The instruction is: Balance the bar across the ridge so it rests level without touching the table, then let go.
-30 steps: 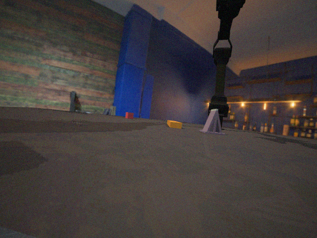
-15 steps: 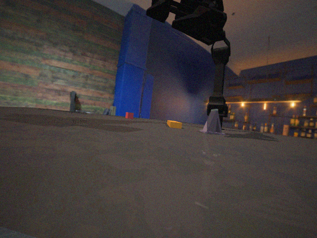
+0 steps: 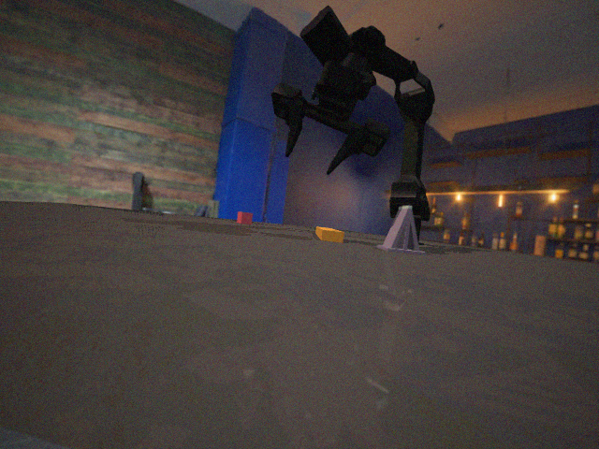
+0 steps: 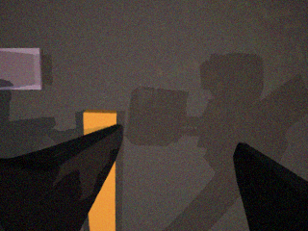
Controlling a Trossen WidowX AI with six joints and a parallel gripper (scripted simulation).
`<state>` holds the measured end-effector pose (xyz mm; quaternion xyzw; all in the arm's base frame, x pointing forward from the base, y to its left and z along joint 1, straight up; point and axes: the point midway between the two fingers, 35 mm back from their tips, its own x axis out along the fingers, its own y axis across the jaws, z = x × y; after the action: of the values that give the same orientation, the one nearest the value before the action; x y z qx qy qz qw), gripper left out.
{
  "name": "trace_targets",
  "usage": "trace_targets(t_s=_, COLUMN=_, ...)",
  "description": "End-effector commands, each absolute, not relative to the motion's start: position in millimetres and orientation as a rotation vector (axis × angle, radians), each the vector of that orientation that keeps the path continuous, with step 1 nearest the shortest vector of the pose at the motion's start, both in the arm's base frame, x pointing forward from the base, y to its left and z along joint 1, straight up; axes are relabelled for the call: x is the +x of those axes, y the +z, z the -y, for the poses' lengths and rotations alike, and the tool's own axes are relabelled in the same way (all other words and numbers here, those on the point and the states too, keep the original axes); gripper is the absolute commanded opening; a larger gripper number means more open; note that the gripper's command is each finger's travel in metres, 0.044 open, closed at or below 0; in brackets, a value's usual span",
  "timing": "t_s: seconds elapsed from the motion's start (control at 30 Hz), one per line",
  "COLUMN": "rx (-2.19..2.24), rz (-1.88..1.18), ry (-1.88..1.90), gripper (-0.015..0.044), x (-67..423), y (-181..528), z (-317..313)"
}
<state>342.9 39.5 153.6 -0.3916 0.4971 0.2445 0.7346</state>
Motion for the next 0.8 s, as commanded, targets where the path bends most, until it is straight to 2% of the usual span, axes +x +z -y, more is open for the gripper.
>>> trace_targets(t_s=0.0, rx=-0.84, rz=-1.214, ry=0.611, gripper=0.0315, x=317.1, y=137.0, z=-23.6)
trace_targets(t_s=0.23, rx=-0.766, rz=-1.404, ry=0.738, gripper=0.0315, x=270.2, y=118.8, z=-1.3)
trace_targets(t_s=0.47, rx=-0.763, rz=-1.409, ry=0.741, gripper=0.0315, x=269.4, y=115.1, z=-0.8)
trace_targets(t_s=0.77, rx=-0.763, rz=-1.409, ry=0.742, gripper=0.0315, x=270.2, y=73.3, z=-0.8)
